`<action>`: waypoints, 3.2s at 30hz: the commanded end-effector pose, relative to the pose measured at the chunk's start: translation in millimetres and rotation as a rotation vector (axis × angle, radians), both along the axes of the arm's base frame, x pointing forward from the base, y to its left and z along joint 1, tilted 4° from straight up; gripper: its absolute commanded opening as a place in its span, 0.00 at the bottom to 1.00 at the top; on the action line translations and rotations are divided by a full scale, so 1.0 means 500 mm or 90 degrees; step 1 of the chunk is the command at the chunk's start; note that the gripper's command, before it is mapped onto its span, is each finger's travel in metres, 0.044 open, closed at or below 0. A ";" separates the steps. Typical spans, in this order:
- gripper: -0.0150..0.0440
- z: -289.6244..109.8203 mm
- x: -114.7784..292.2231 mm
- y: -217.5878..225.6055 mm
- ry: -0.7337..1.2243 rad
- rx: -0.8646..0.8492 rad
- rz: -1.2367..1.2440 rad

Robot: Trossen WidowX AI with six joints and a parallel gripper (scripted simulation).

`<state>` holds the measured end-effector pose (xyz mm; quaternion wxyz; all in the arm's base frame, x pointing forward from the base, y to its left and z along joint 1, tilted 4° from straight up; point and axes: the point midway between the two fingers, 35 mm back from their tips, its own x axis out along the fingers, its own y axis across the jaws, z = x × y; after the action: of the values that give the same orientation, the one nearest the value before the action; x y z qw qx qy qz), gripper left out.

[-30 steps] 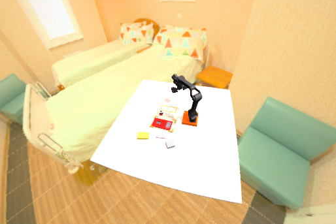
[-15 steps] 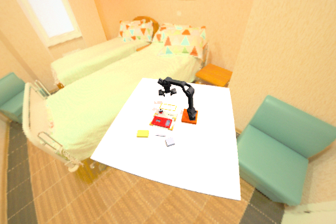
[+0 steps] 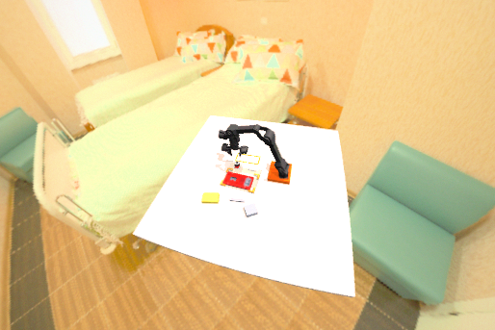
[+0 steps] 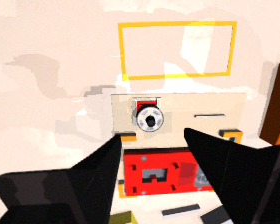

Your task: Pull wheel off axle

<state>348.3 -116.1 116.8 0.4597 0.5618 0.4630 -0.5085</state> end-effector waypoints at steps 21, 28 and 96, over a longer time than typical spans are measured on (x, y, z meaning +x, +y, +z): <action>0.76 -0.106 -0.001 0.023 -0.001 0.006 -0.020; 0.76 -0.148 -0.001 0.028 -0.001 0.006 -0.020; 0.25 -0.107 -0.004 0.025 0.001 0.006 -0.018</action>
<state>346.7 -103.7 59.4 0.4479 0.5697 0.4584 -0.5144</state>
